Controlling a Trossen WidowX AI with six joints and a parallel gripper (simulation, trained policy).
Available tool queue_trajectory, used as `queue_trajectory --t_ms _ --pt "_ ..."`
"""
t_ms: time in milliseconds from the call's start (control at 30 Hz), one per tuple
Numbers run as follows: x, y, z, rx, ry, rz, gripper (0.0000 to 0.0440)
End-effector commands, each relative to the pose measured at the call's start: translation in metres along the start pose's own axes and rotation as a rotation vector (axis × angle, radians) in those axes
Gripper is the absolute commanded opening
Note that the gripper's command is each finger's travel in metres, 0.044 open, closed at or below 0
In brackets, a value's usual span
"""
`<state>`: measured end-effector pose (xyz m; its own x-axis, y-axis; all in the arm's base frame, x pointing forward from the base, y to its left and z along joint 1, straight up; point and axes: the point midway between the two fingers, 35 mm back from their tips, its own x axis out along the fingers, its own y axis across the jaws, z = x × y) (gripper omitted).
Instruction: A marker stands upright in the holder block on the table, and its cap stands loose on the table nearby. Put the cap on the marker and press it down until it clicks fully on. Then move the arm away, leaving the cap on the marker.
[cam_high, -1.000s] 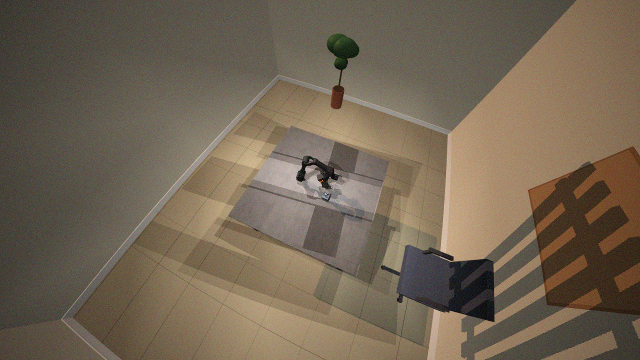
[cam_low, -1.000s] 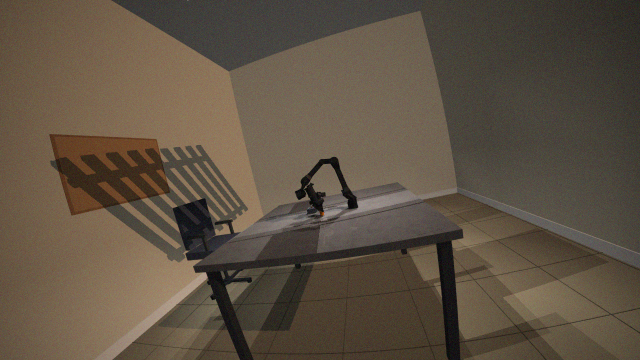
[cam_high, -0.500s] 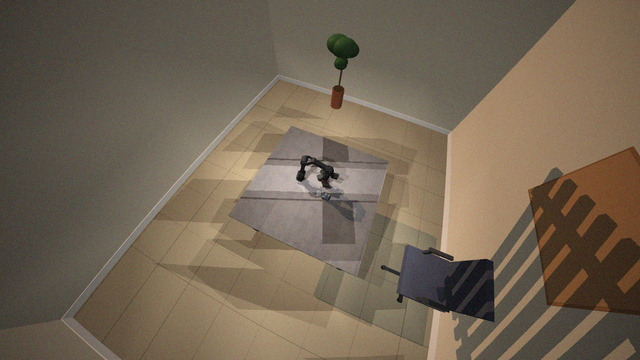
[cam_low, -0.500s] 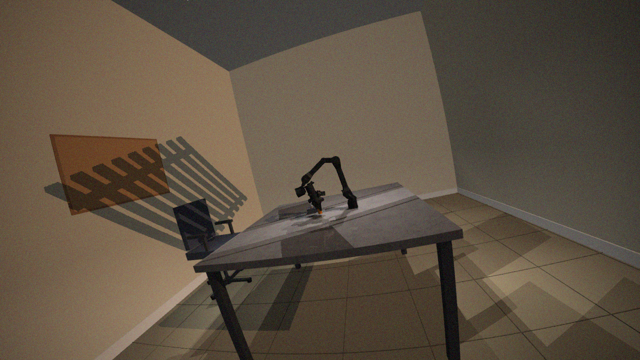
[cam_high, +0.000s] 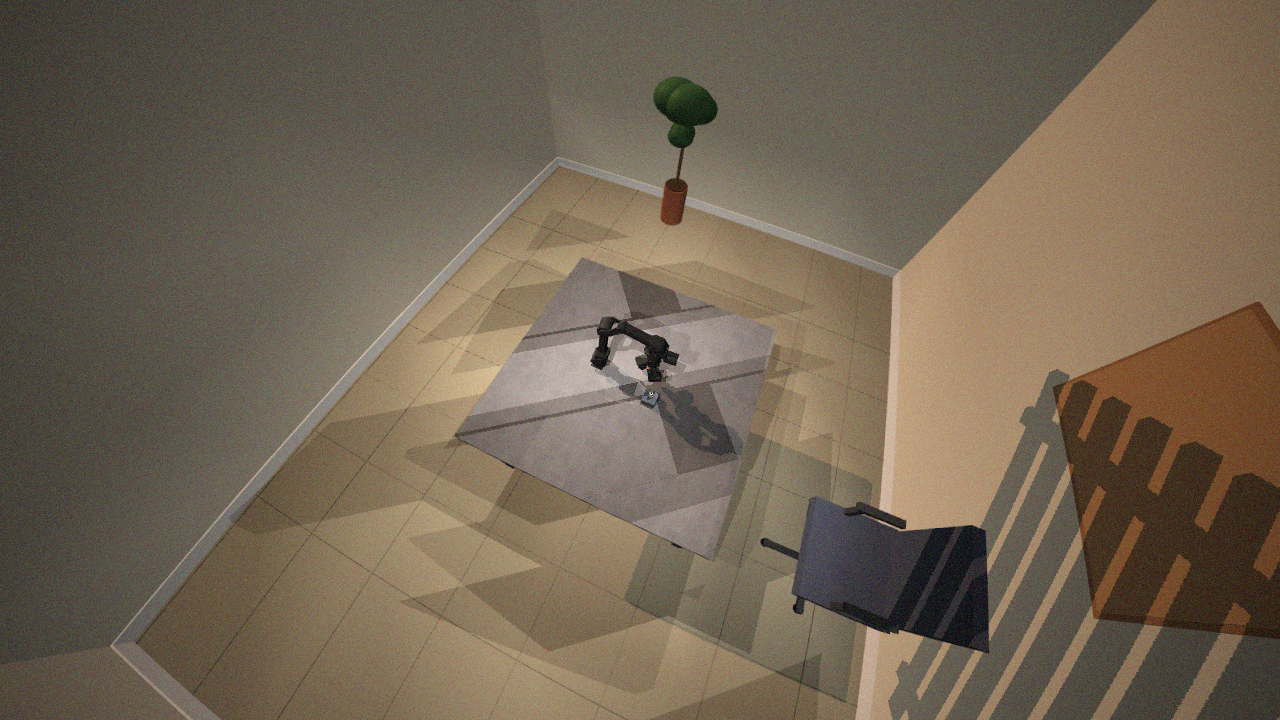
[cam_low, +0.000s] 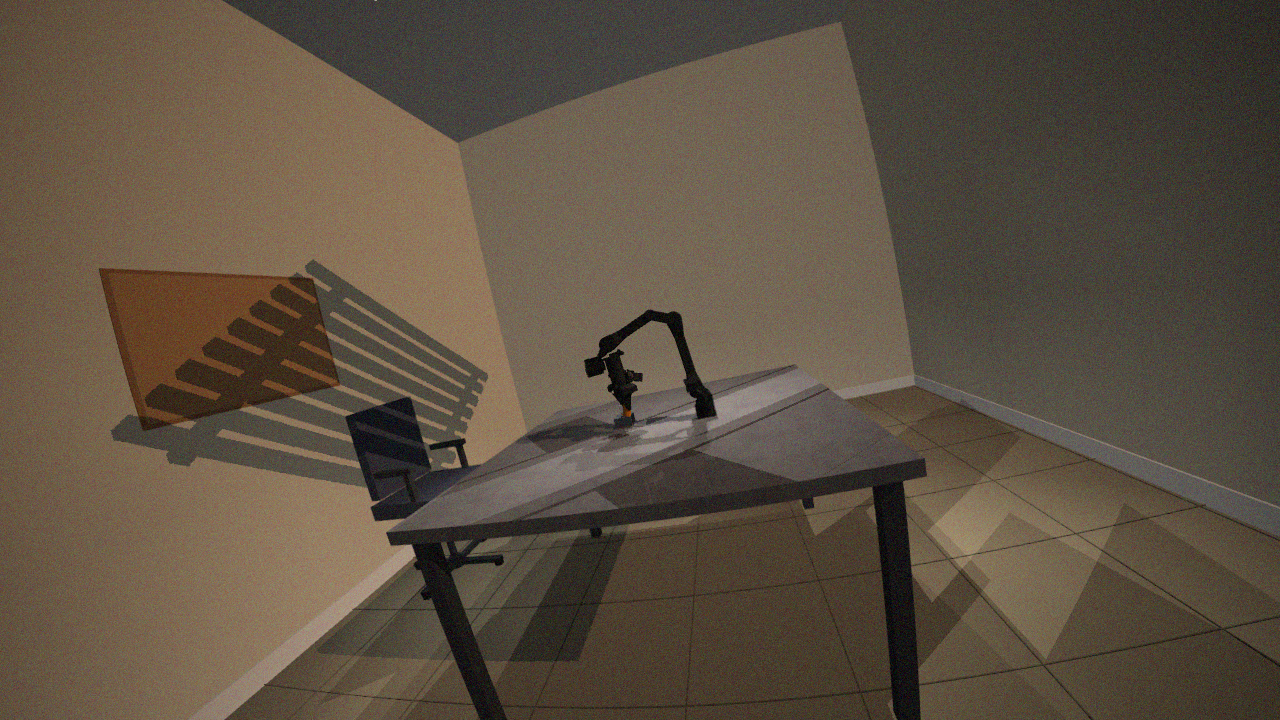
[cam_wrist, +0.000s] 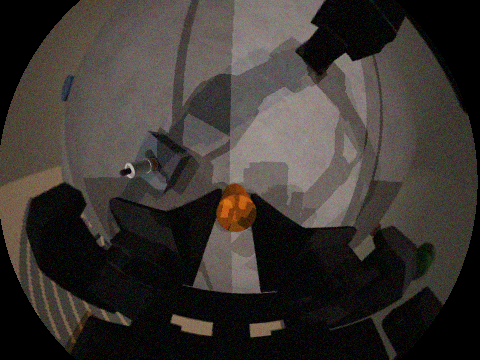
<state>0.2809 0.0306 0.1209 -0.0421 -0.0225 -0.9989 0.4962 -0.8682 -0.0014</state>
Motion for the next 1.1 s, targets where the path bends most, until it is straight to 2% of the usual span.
queue_trajectory --t_ms 0,533,1067 --pt "-0.01 0.01 -0.003 0.013 0.025 0.004 0.0089" --pt "-0.036 0.057 -0.004 0.115 0.058 0.017 0.0074" --pt "-0.047 0.11 0.016 0.234 0.052 0.02 0.0053"
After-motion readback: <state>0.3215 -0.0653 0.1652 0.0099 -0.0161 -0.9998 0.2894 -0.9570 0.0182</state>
